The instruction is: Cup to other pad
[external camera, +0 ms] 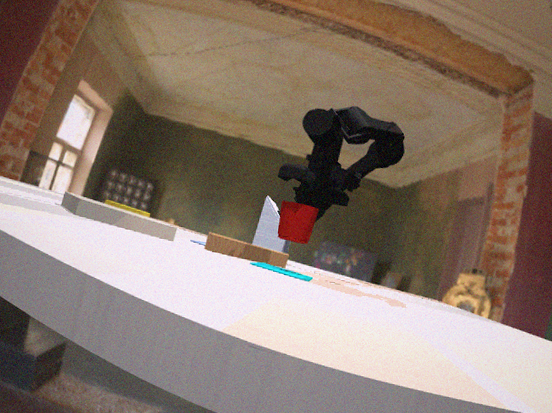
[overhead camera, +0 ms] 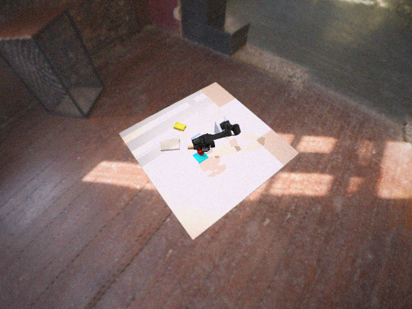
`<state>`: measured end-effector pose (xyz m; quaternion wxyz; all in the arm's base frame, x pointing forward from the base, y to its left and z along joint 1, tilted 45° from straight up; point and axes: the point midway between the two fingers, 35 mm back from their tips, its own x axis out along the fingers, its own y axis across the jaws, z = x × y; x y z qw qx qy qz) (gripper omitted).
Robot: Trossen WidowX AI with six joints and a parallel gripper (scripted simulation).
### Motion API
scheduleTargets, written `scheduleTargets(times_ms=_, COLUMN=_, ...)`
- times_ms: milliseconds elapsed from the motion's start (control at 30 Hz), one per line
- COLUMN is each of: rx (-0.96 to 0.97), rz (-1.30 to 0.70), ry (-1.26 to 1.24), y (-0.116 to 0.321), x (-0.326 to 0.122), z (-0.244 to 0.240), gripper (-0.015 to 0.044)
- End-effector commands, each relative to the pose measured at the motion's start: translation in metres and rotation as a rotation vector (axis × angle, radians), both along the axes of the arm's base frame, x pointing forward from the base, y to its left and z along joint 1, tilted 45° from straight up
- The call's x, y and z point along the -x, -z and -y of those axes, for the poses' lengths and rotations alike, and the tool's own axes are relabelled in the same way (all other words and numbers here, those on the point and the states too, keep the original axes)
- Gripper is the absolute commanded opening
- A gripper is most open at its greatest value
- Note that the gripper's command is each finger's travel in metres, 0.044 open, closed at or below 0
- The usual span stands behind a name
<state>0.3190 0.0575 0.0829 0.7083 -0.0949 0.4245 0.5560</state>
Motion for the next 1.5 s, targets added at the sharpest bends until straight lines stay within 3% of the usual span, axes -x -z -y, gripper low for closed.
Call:
scheduleTargets(times_ms=0, rx=-0.002, rz=-0.005, ry=0.005, y=0.000, x=-0.001, z=-0.003, gripper=0.0000)
scheduleTargets(times_ms=1467, rx=-0.001, rz=0.001, ry=0.001, y=0.036, x=-0.003, z=-0.040, gripper=0.0000)
